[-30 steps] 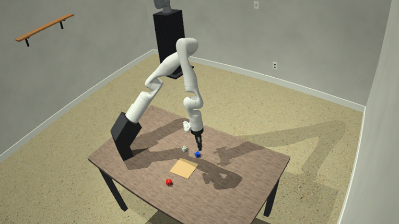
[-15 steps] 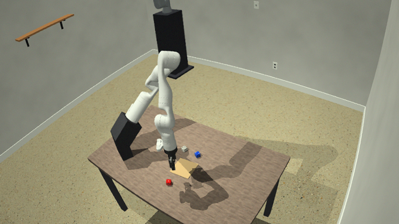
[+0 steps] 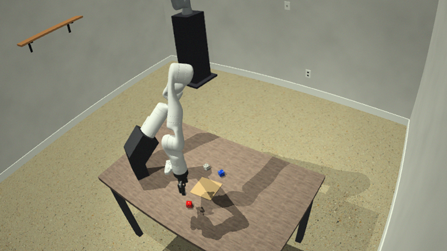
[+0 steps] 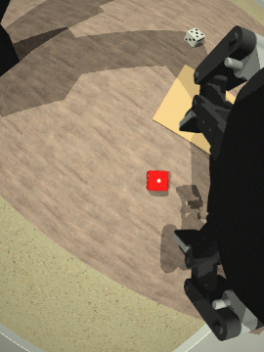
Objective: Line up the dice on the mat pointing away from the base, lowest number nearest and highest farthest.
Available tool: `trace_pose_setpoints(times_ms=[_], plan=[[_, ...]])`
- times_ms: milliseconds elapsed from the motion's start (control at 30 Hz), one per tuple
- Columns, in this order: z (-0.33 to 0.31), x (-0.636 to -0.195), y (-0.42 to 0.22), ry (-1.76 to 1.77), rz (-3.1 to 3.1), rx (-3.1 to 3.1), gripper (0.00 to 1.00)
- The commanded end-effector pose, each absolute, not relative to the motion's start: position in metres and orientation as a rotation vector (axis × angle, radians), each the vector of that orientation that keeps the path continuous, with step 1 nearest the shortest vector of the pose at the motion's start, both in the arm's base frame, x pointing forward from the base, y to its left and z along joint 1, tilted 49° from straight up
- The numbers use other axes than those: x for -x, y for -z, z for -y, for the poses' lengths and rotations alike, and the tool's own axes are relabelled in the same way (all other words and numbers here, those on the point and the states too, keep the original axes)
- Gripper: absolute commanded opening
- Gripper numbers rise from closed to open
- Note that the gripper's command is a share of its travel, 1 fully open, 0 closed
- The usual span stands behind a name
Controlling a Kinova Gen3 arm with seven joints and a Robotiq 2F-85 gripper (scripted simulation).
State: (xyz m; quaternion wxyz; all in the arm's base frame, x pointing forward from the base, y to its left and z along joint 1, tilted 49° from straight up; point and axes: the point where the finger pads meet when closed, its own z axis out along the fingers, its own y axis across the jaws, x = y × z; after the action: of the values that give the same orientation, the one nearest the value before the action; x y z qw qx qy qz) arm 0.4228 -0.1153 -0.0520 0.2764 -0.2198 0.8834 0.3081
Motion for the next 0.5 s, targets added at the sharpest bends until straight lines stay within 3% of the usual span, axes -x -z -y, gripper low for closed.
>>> trace_pose_setpoints(times_ms=[0,467], plan=[[0.1173,-0.4205,0.0529,-0.827,-2.371,0.598,1.0],[0.1151,-0.4196,0.0552,-0.816,-2.352,0.646,1.0]])
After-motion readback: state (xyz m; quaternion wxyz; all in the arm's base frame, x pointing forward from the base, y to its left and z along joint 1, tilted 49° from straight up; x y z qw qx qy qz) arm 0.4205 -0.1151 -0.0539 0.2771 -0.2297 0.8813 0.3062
